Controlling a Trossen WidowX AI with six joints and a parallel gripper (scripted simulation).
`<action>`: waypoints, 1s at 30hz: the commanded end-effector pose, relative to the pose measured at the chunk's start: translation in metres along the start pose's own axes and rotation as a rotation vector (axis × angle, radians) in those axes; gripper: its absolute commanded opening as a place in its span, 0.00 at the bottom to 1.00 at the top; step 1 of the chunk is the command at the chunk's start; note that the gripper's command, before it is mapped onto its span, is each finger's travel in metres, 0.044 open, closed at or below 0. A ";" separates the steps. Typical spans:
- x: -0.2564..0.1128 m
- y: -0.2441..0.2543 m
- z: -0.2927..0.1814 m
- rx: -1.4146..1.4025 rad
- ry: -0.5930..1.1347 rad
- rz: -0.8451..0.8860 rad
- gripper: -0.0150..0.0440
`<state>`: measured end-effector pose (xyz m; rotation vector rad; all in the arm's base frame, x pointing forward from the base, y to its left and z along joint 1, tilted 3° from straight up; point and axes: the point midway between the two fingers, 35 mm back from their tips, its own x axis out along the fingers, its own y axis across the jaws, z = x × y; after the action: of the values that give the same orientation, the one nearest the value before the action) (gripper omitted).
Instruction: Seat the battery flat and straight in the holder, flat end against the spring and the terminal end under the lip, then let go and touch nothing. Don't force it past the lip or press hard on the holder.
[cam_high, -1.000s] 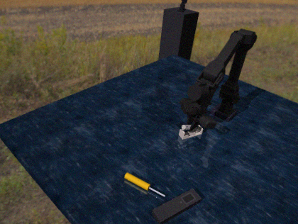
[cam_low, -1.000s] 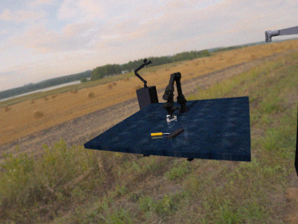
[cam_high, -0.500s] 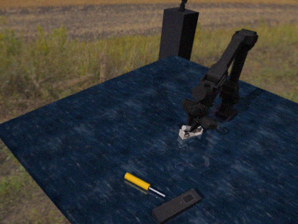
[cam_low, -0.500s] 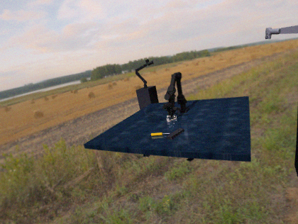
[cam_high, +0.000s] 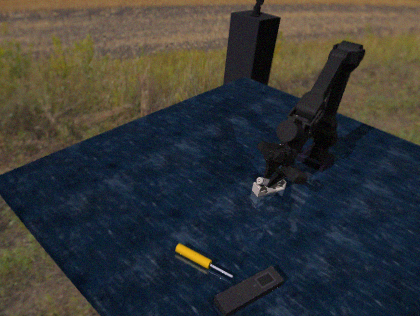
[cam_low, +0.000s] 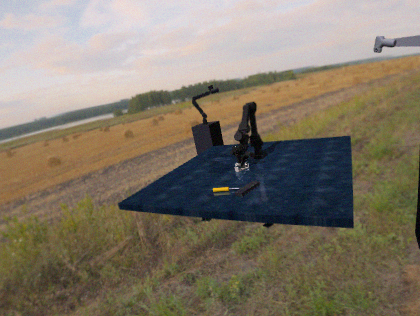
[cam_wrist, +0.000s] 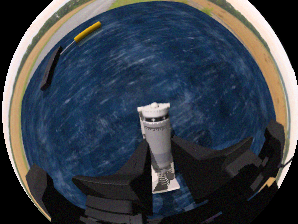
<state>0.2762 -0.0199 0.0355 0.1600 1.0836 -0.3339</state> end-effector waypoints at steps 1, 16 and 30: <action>0.000 0.000 -0.001 0.005 -0.025 -0.003 0.37; -0.001 -0.001 -0.011 0.006 -0.053 -0.002 0.37; -0.005 -0.001 -0.023 0.006 -0.050 0.004 0.37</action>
<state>0.2599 -0.0140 0.0325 0.1572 1.0202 -0.3348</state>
